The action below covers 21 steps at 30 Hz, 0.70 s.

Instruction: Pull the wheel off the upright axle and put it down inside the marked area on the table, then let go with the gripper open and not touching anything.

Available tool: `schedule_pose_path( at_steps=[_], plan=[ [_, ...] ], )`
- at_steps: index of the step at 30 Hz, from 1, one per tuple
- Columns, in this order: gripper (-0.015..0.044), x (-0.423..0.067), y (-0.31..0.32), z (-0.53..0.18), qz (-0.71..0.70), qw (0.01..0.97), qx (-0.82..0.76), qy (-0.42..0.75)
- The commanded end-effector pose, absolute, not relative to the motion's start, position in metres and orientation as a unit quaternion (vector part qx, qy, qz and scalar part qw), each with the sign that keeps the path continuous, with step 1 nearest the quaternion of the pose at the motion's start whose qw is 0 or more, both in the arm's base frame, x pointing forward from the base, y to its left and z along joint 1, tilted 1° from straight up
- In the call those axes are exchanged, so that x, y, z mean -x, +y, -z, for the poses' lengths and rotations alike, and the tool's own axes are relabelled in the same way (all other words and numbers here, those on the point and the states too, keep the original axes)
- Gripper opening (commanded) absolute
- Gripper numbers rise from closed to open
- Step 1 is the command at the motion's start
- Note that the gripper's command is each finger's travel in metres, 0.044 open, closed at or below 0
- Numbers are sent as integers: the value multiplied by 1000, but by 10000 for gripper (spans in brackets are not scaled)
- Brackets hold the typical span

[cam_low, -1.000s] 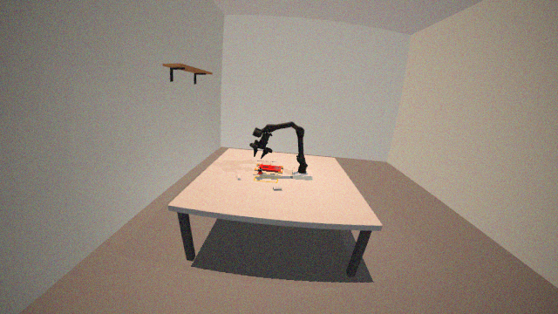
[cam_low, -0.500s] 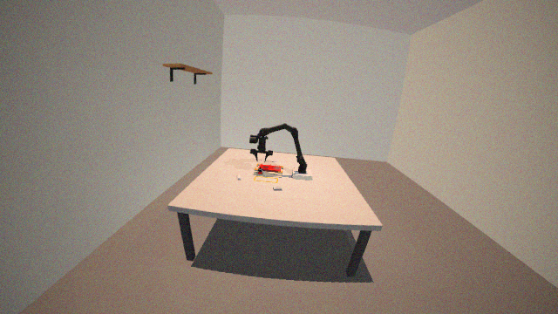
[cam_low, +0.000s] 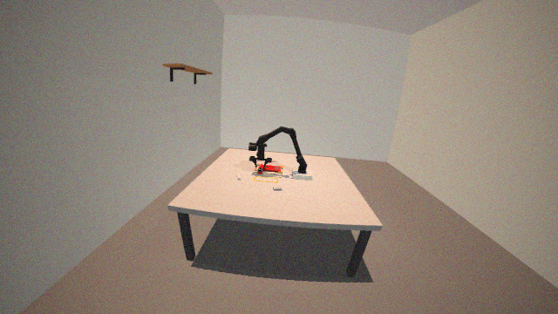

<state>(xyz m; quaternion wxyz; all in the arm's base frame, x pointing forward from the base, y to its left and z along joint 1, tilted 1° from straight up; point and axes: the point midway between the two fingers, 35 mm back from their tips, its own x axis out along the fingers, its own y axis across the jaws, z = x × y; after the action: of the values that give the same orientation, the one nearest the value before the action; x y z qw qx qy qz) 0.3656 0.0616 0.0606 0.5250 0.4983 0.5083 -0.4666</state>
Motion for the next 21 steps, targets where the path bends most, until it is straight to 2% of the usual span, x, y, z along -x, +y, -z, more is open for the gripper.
schedule_pose_path(
  at_steps=[1,3,6,15,21],
  plan=[
    [300,-364,60,-46,469,525,-498,507],
    [300,-364,60,-46,469,525,-498,507],
    [221,-363,61,-49,471,522,-495,511],
    [161,-363,61,-49,471,522,-495,511],
    [4,-363,61,-50,471,522,-495,511]
  ],
)
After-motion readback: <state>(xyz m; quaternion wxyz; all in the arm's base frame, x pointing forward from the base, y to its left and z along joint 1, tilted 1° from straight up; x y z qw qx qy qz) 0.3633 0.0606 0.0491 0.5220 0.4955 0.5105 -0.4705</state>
